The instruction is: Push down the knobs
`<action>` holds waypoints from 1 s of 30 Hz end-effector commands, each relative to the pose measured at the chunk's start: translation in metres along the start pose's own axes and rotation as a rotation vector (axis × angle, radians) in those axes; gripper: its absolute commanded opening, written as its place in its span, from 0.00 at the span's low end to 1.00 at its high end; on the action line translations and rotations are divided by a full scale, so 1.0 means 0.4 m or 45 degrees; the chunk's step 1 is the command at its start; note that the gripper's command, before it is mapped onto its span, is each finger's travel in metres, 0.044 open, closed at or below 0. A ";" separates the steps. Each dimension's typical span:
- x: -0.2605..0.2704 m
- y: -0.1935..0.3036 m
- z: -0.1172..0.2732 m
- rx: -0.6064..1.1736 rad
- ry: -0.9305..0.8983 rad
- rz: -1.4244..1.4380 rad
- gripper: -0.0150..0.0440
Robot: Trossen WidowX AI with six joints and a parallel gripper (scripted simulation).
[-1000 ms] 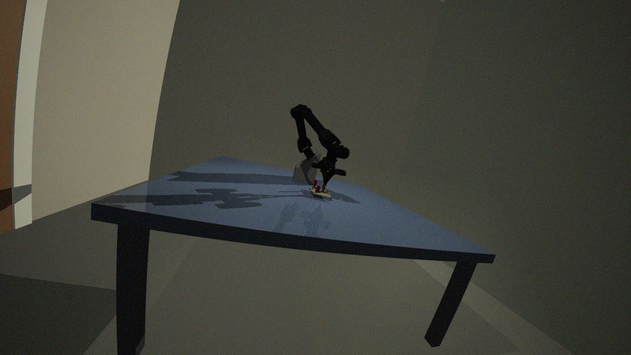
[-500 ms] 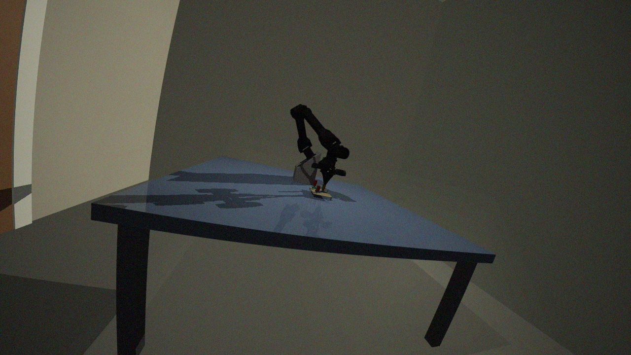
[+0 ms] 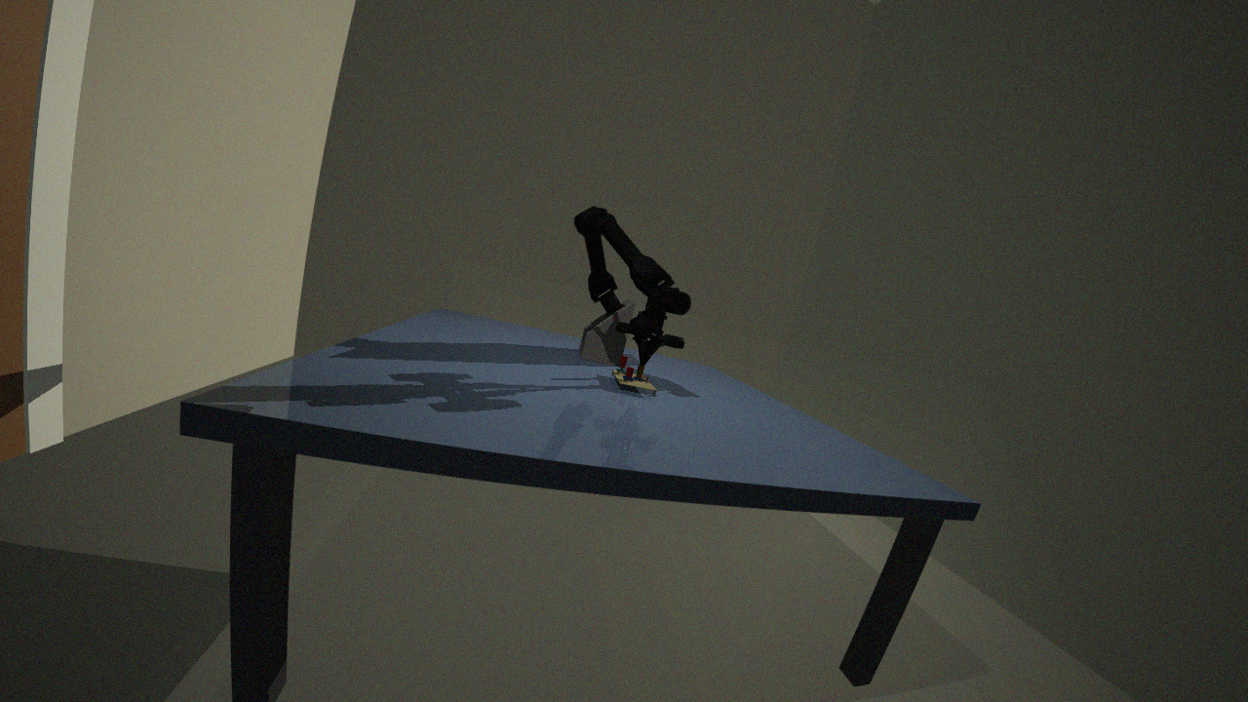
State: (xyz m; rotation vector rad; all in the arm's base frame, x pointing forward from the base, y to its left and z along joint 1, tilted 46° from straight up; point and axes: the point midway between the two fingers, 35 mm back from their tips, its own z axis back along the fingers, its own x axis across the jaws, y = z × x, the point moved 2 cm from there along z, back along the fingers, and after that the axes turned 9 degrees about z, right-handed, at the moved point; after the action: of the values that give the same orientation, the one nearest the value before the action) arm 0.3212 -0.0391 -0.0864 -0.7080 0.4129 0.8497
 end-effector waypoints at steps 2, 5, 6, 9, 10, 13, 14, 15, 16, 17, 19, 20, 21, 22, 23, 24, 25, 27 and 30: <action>-0.004 -0.005 -0.025 0.014 0.014 -0.030 0.25; -0.003 -0.006 -0.014 0.014 0.013 -0.030 0.25; -0.003 -0.006 -0.010 0.014 0.013 -0.030 0.25; -0.003 -0.006 0.002 0.014 0.013 -0.030 0.25; -0.003 -0.006 0.006 0.014 0.013 -0.030 0.25; -0.002 -0.006 0.018 0.014 0.012 -0.030 0.25; -0.002 -0.006 0.022 0.014 0.012 -0.030 0.25; -0.002 -0.006 0.026 0.014 0.012 -0.030 0.25; -0.002 -0.006 0.030 0.014 0.012 -0.030 0.25; -0.002 -0.006 0.034 0.014 0.012 -0.030 0.25; -0.002 -0.006 0.042 0.014 0.012 -0.030 0.25; -0.002 -0.006 0.046 0.014 0.012 -0.030 0.25; -0.003 -0.006 0.049 0.014 0.012 -0.030 0.25; -0.005 -0.003 0.037 0.011 0.019 -0.018 0.30; -0.005 -0.003 0.037 0.011 0.019 -0.018 0.34; -0.005 -0.003 0.037 0.011 0.019 -0.018 0.39; -0.005 -0.003 0.037 0.011 0.019 -0.018 0.43; -0.005 -0.003 0.037 0.011 0.019 -0.018 0.52; -0.005 -0.001 0.038 0.014 0.018 -0.014 0.65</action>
State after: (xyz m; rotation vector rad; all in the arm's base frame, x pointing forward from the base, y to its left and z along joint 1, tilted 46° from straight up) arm 0.3222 -0.0296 -0.0737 -0.7091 0.4231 0.8281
